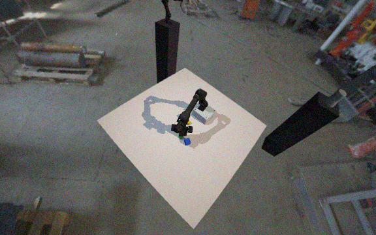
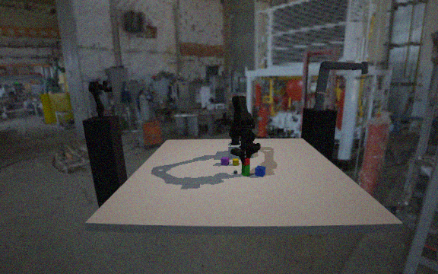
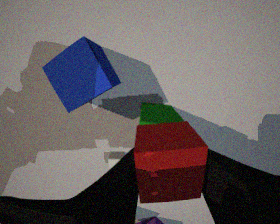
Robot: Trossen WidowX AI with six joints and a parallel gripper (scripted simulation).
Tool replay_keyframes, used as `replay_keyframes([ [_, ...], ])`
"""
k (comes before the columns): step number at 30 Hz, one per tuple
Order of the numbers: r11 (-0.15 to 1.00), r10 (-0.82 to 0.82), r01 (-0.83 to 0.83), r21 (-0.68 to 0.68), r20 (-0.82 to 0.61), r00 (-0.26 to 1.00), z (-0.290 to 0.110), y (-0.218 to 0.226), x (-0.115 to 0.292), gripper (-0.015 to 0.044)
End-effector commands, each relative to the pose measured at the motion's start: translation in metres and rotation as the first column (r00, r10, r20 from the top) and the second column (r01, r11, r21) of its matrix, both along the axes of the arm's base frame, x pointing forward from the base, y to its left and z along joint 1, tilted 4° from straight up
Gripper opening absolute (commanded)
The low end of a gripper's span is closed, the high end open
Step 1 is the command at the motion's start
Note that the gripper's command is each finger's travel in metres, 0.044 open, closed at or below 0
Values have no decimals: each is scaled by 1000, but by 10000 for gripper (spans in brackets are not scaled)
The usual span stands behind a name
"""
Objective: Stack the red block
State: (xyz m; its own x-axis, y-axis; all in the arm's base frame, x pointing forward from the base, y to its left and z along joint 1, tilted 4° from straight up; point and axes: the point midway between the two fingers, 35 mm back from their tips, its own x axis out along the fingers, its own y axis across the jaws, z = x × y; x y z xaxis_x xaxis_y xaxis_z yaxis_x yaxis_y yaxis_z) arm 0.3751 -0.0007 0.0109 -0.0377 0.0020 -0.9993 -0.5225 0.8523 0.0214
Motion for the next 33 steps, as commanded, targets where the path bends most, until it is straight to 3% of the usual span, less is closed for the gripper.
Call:
replay_keyframes([
  [1,1000,-4,4,2,2,1000,0,0,0,0],
  [2,1000,-4,4,2,2,1000,1,0,0,0],
  [19,1000,0,0,0,0,1000,0,0,0,440],
  [33,1000,0,0,0,0,1000,0,0,0,440],
])
